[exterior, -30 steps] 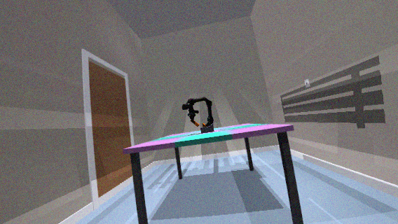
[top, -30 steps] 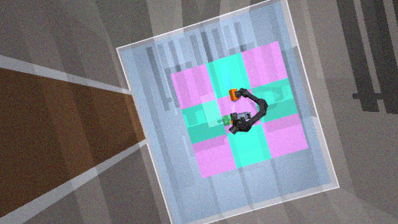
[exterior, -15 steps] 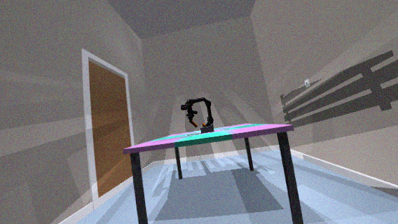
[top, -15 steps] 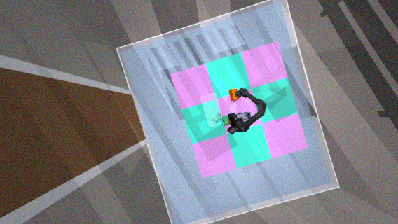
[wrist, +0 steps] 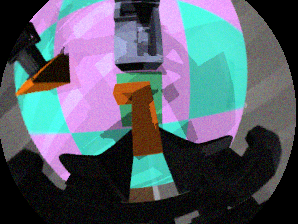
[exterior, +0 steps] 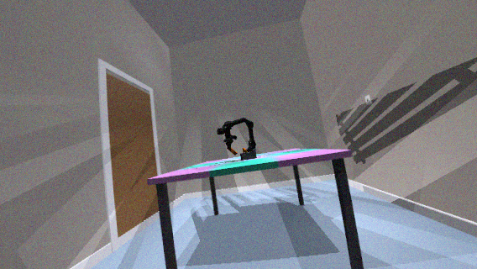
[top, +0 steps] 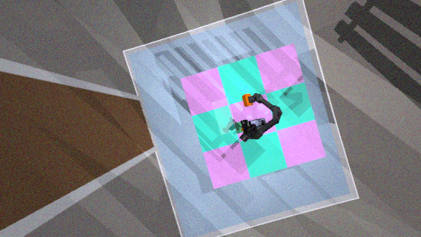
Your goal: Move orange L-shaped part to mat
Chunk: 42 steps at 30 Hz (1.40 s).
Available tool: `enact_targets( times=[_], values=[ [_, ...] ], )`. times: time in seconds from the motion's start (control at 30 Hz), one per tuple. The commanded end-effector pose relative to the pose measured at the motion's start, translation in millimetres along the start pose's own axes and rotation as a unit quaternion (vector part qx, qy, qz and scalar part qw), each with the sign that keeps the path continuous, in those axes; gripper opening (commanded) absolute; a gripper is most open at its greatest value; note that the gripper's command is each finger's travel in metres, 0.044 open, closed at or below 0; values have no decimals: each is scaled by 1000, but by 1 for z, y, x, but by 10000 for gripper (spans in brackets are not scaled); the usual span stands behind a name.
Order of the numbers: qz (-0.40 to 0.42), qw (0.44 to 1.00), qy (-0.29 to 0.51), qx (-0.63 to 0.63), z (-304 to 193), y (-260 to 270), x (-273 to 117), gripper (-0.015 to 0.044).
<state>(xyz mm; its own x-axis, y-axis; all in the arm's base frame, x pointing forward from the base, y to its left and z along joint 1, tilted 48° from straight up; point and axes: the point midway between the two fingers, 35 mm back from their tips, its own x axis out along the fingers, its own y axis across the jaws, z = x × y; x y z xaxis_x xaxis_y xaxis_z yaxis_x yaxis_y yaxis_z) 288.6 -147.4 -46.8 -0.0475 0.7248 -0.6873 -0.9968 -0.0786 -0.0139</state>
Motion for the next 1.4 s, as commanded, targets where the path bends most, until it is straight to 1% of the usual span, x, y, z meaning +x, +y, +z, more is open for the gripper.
enact_targets(
  times=[0.0, 0.9, 1.37],
  values=[
    [1, 1000, -4, 4, 2, 1, 8, 0],
    [1, 1000, -5, 4, 3, 1, 50, 0],
    [1, 1000, -5, 4, 3, 1, 51, 0]
  ],
)
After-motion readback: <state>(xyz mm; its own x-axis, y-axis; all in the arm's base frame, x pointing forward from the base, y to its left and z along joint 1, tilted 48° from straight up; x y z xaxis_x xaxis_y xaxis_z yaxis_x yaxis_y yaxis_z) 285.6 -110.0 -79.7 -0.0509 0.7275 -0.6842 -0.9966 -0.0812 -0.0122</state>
